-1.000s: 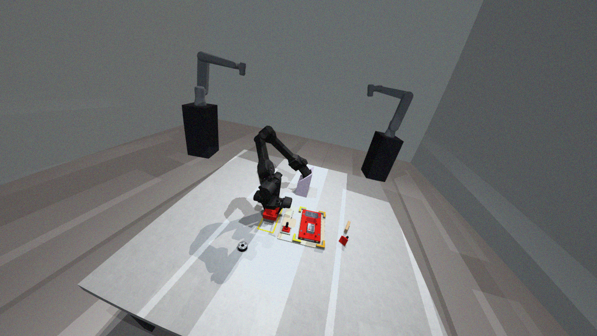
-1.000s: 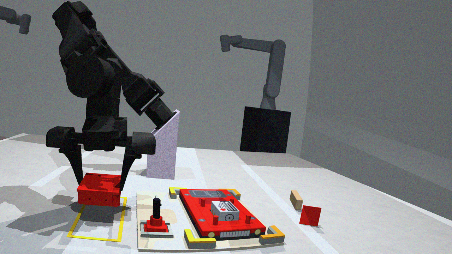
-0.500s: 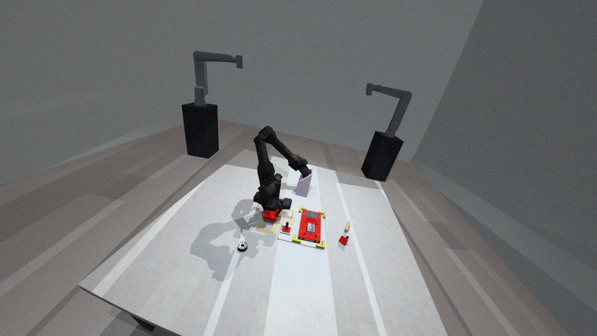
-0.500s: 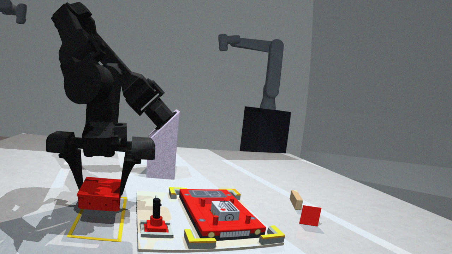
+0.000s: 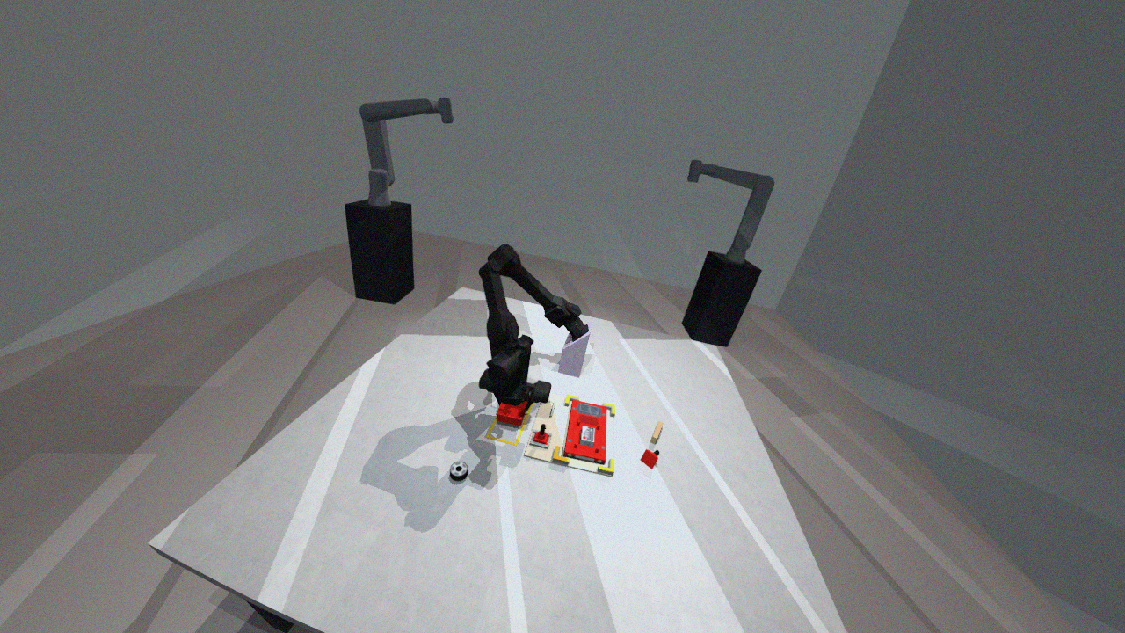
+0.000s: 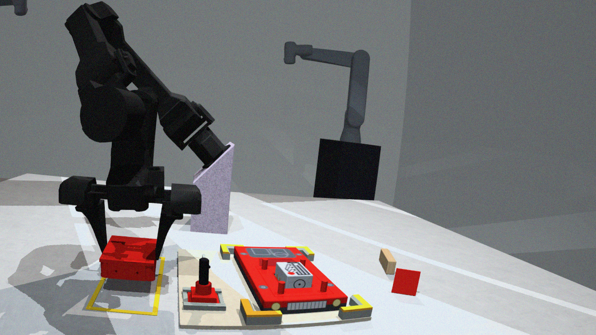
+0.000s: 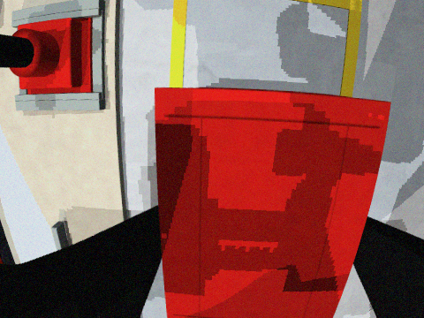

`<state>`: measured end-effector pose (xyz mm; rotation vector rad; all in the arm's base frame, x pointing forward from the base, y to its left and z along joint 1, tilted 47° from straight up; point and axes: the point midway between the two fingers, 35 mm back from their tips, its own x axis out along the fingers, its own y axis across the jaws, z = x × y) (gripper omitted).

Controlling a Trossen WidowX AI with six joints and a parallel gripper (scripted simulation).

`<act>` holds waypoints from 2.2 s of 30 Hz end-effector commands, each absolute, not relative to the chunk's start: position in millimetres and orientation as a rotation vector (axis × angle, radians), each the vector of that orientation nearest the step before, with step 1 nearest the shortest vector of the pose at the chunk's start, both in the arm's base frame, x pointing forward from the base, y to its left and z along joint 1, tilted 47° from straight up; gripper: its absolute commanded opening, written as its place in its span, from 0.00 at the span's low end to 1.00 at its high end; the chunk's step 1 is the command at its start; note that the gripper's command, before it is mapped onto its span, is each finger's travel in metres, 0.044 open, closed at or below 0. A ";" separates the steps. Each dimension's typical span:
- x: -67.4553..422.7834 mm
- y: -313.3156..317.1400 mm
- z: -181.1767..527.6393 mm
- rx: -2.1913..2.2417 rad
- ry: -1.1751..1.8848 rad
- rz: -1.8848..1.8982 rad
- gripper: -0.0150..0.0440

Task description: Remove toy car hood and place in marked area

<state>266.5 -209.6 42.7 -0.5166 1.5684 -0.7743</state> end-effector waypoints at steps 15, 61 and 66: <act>265.3 -215.0 37.0 -0.522 1.571 -0.771 0.25; 268.9 -206.6 45.5 -0.520 1.568 -0.776 1.00; 274.0 -175.4 74.8 -0.521 1.566 -0.774 1.00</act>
